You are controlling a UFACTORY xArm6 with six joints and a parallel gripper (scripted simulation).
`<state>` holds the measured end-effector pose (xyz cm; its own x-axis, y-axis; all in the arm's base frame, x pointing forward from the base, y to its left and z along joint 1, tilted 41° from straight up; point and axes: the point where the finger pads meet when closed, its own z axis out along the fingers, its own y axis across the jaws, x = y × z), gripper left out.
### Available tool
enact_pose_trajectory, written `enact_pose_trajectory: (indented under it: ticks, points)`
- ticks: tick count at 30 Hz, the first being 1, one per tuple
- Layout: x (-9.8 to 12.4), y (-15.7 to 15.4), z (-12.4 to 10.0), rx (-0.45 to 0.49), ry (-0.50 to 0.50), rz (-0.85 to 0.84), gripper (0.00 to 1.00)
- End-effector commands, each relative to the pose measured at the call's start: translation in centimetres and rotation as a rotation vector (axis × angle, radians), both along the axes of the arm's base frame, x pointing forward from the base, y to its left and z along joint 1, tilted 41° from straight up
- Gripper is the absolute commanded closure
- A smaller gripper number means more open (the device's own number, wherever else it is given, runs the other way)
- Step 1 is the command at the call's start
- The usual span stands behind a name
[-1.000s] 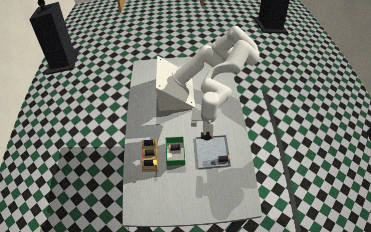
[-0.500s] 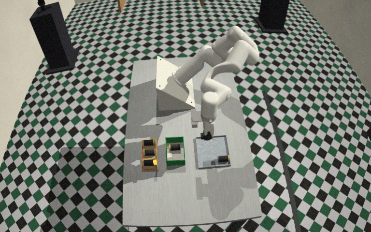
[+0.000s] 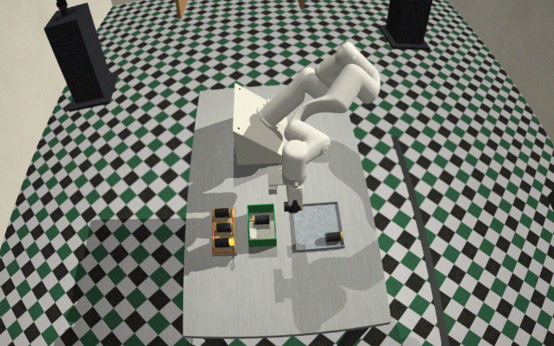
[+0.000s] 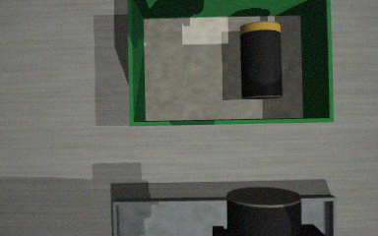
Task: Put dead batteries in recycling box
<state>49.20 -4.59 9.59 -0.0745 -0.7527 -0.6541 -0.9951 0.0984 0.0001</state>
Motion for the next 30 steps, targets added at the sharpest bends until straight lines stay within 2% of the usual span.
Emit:
enact_pose_trajectory:
  ticks: [1,6,11,30]
  points:
    - [1.5,-4.5,-3.6,0.002,-0.002,0.003,0.72]
    - [2.3,-7.6,-6.2,0.002,-0.002,0.003,0.72]
    - [2.6,-8.7,-7.1,0.002,-0.002,0.003,0.72]
    - [2.6,-8.8,-7.3,0.002,-0.003,0.004,0.72]
